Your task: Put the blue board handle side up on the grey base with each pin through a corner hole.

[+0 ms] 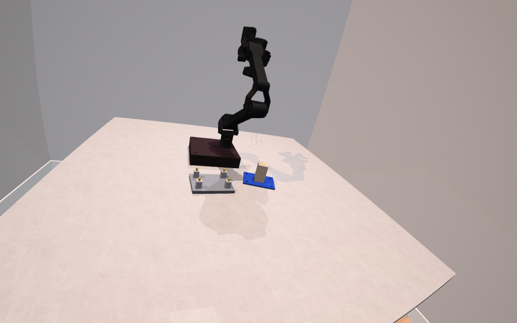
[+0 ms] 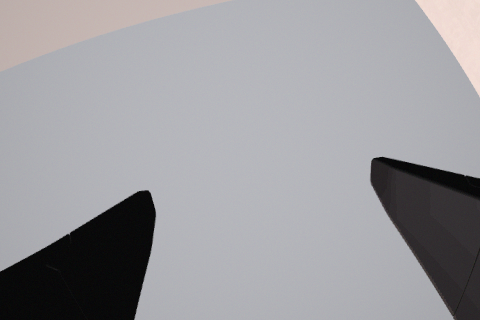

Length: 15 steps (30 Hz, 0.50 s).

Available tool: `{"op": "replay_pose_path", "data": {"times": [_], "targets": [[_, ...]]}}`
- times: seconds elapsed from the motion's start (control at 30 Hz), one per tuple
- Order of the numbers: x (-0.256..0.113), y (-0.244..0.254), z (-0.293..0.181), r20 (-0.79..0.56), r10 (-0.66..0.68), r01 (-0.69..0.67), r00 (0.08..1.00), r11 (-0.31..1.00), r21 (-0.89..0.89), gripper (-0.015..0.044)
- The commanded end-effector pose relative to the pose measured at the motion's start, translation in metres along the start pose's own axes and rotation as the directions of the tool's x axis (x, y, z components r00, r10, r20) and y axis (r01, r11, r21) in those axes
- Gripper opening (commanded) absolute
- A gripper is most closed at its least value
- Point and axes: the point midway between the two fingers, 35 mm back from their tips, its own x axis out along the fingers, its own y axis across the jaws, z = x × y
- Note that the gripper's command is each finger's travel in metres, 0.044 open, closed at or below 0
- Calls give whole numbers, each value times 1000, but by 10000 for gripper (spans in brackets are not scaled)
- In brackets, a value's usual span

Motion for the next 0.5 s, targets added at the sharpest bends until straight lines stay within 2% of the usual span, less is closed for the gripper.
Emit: {"op": "replay_pose_path", "data": {"times": [0.0,0.1,0.23,0.47], "targets": [[1,-1,-2,-10,-3,3,1000,1000,-6,426],[5,-8,-31,-146,-49,36,988,995,-89,440],[1,-24,-82,-367,-134,46,920,970,-239,440],[-43,-59,-162,-676,-293,-72,676,887,-456,440]]}}
